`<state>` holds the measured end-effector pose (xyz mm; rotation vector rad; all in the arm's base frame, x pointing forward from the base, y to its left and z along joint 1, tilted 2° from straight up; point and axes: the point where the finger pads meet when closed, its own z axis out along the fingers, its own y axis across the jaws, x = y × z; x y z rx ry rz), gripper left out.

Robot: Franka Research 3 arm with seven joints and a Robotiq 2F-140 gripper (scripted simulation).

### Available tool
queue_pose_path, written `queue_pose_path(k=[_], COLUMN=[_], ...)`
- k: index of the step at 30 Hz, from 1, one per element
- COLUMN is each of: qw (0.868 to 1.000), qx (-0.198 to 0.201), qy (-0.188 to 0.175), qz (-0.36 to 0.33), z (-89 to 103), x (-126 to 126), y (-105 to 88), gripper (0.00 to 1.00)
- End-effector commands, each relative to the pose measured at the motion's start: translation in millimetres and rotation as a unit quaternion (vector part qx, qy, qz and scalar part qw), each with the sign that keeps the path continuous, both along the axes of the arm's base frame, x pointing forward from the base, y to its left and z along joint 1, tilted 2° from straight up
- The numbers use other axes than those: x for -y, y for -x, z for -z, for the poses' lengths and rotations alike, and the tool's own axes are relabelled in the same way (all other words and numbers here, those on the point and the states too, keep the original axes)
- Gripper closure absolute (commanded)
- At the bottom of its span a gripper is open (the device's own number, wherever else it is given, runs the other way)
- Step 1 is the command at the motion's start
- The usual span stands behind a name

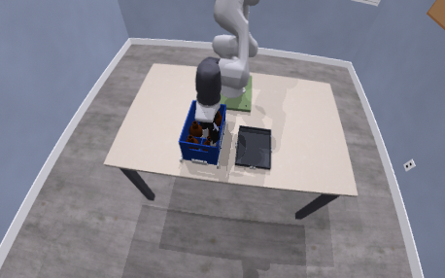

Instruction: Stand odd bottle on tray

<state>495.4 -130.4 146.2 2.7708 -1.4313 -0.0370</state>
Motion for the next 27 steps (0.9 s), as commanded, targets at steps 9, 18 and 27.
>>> queue_pose_path(k=[9,18,27], qw=[1.0,1.0,1.0], qx=[0.0,0.0,0.0], qy=[-0.001,-0.001,-0.001], qz=[0.002,0.002,0.002], z=[-26.3,-54.7,-74.8], x=[0,0,0], y=[-0.2,-1.1,-1.7], gripper=[0.56,0.56,0.56])
